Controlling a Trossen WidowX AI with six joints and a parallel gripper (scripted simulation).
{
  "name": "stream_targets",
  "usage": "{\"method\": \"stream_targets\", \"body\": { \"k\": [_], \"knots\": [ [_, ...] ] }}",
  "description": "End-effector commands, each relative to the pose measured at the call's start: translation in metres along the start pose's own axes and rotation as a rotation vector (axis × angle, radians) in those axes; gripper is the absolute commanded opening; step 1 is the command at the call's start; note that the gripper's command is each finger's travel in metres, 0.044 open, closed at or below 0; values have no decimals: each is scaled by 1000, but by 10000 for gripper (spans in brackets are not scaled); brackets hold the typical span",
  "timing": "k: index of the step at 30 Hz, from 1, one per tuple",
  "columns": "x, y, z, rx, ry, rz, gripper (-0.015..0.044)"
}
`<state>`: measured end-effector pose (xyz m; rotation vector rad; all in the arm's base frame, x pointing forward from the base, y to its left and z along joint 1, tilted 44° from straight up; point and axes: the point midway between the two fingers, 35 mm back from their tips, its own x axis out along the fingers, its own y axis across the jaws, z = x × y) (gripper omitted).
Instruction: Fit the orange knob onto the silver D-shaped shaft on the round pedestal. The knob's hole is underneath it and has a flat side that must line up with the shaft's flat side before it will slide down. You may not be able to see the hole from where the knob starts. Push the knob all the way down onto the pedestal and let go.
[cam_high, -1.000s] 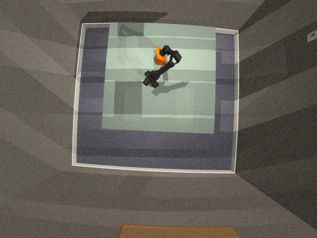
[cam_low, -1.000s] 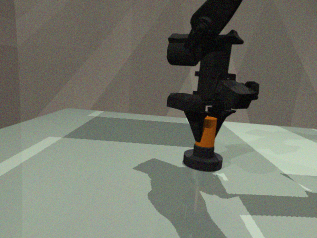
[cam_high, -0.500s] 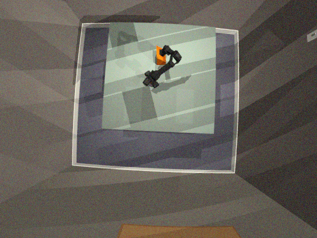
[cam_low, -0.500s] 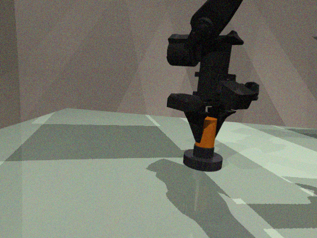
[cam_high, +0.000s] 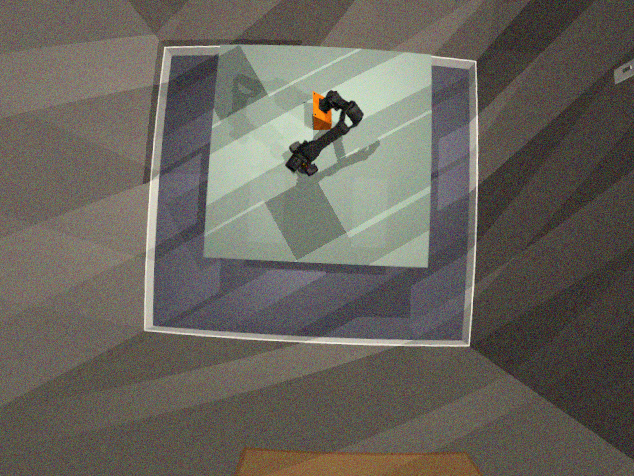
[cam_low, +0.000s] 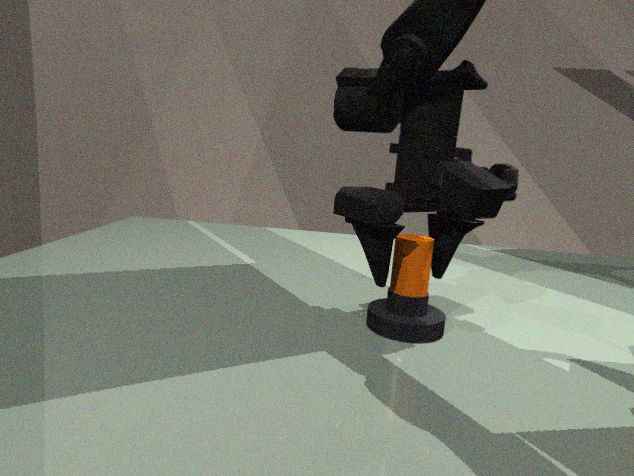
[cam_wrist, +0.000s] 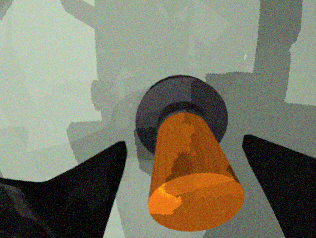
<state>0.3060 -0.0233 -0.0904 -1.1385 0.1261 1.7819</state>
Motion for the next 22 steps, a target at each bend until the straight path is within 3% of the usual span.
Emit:
{"method": "stream_targets", "body": {
  "k": [1, 6, 11, 22],
  "knots": [
    [0, 0, 0, 0, 0, 0, 440],
    [-12, -1, -2, 0, 2, 0, 440],
    [-93, 1, -2, 1, 3, 3, 440],
    [-96, 0, -5, 1, 2, 3, 440]
  ]
}}
